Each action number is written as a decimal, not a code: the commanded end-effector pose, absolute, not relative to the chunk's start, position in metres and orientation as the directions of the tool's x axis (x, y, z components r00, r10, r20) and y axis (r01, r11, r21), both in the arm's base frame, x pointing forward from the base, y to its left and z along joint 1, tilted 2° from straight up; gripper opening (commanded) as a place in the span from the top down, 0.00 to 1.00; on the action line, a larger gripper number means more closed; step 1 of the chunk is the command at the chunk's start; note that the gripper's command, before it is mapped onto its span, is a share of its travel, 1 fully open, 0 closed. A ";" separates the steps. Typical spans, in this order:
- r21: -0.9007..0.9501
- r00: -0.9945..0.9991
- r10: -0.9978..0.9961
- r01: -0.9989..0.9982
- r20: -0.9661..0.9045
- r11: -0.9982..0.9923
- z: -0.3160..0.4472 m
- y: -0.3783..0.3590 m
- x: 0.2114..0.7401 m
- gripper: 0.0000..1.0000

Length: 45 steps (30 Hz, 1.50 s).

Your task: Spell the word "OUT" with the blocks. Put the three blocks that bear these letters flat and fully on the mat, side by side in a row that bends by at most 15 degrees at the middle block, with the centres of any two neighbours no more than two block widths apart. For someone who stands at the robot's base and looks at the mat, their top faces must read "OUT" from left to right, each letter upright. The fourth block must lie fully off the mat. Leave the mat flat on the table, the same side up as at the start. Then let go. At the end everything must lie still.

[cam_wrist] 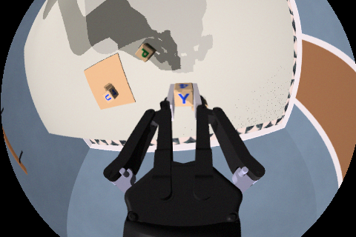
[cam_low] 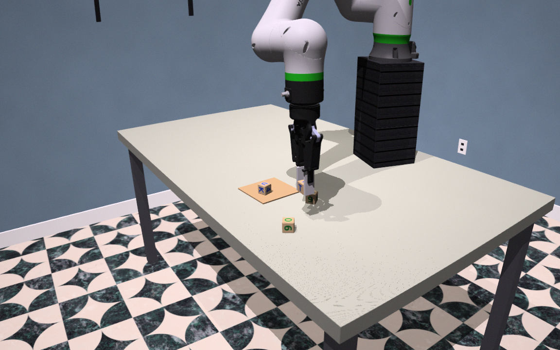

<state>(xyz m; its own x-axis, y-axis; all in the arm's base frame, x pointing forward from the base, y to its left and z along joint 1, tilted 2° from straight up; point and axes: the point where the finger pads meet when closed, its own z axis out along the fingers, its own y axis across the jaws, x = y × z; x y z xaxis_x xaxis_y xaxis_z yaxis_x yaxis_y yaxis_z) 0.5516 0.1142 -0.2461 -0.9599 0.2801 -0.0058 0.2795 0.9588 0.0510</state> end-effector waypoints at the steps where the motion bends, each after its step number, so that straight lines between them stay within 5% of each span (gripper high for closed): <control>1: 0.036 -0.912 0.409 0.409 -0.002 0.912 -0.248 0.114 0.552 0.84; 24: 0.030 -0.484 0.875 0.875 0.020 0.483 -0.258 0.114 0.552 0.84; 35: 0.023 -0.221 0.975 0.975 0.027 0.220 -0.263 0.114 0.552 0.84; 45: 0.025 -0.193 0.981 0.981 0.029 0.192 -0.263 0.115 0.552 0.84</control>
<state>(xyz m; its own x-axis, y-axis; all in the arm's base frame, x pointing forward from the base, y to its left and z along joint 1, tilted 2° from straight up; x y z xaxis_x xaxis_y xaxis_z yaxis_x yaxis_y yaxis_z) 0.5515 0.1144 -0.2635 -0.1926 0.9808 0.0291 0.9811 0.1920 0.0231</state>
